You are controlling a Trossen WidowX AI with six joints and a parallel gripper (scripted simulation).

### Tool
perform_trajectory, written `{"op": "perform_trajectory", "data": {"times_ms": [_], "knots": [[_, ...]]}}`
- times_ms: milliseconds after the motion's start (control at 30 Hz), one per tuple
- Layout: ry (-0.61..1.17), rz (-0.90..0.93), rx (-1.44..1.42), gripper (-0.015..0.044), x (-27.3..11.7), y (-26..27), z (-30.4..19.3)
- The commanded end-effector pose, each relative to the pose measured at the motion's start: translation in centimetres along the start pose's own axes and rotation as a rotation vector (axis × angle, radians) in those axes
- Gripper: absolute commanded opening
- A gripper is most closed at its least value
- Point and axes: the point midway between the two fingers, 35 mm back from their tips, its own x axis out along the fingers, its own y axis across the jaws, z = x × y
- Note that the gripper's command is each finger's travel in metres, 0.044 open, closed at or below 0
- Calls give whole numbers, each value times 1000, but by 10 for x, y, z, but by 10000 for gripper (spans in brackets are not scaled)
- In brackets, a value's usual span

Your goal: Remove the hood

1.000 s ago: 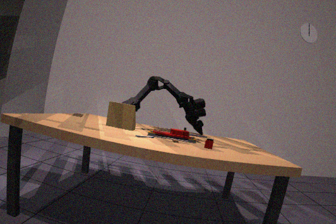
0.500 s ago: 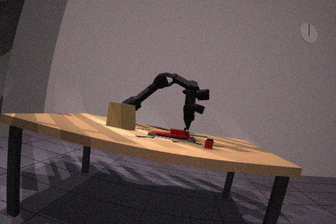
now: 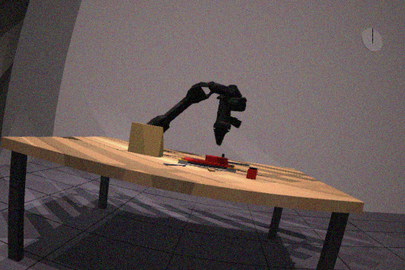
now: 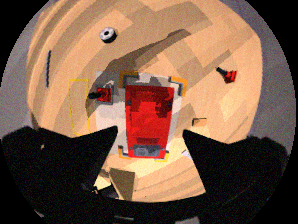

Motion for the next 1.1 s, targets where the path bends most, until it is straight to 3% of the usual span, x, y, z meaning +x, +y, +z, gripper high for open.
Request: {"op": "perform_trajectory", "data": {"times_ms": [0,1067], "knots": [[-5,6,-14,440,-1,1,2],[-6,6,-14,440,19,0,3]]}}
